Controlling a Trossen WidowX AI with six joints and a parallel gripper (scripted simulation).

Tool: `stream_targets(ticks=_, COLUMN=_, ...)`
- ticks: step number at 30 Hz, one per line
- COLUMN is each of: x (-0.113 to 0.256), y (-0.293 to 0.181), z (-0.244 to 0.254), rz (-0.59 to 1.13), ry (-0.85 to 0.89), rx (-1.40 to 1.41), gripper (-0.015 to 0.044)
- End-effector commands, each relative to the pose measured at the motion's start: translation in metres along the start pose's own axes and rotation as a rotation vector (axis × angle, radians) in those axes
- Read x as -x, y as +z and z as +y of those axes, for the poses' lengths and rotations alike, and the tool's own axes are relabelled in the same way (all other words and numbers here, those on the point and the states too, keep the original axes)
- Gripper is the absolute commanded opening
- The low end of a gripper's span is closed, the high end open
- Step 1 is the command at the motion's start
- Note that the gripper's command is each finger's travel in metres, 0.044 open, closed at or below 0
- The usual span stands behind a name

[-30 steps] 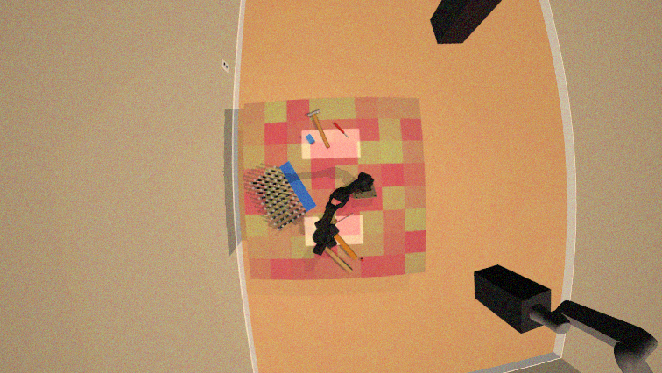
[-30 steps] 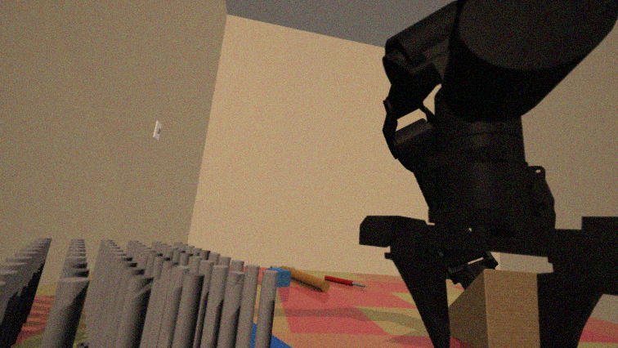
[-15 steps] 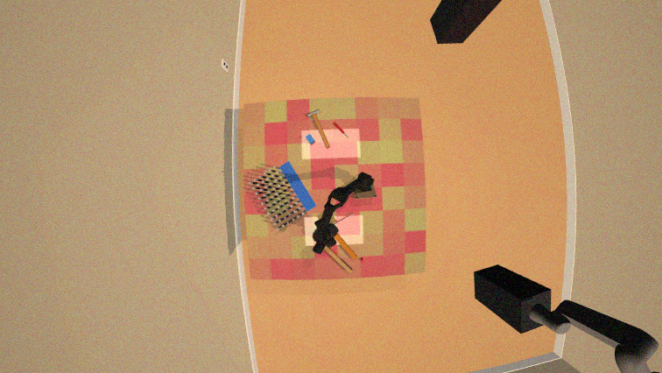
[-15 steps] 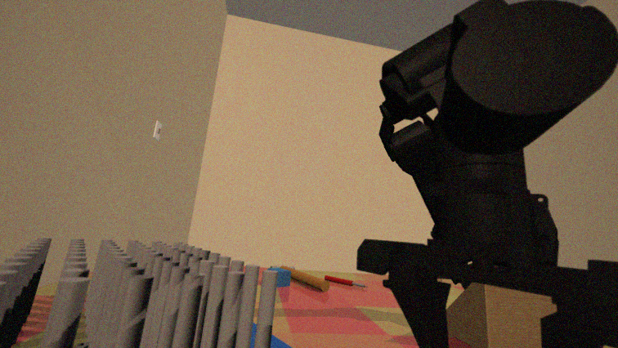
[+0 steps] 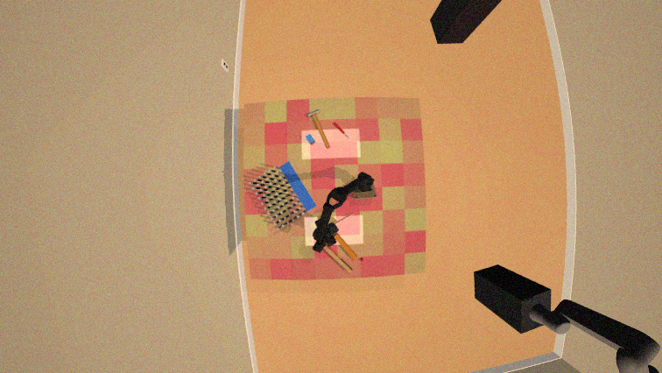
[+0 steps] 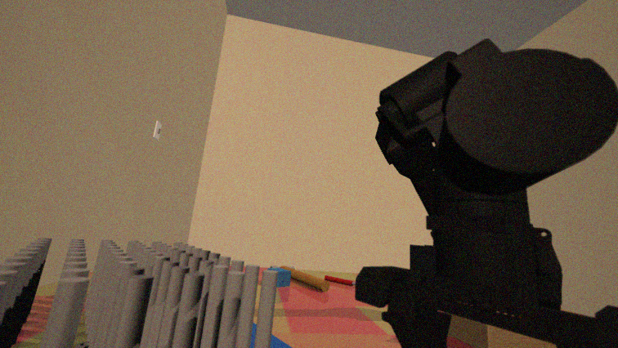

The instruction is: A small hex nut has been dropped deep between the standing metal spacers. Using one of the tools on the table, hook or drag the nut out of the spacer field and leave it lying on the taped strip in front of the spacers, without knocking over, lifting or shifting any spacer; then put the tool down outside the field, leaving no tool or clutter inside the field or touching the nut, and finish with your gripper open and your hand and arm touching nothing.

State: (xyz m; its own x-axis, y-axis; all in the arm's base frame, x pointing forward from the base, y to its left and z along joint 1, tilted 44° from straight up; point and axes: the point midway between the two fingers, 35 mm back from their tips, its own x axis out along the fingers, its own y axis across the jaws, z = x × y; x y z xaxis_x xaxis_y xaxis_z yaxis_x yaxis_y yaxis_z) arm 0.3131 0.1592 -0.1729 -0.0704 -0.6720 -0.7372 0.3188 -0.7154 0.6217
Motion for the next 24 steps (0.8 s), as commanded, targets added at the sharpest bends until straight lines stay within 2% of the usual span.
stream_targets(ticks=1, x=-0.009, y=0.001, z=0.001, rz=-0.001, ry=0.008, rx=0.008, gripper=0.028)
stream_targets(ticks=11, x=-0.023, y=0.002, z=0.002, rz=-0.002, ry=0.009, rx=0.008, gripper=0.028)
stream_targets(ticks=15, x=-0.023, y=0.002, z=0.002, rz=-0.002, ry=0.009, rx=0.008, gripper=0.0175)
stream_targets(ticks=23, x=-0.023, y=0.002, z=0.002, rz=-0.002, ry=0.009, rx=0.008, gripper=0.0122)
stream_targets(ticks=24, x=-0.022, y=0.002, z=0.002, rz=-0.002, ry=0.009, rx=0.008, gripper=0.0095)
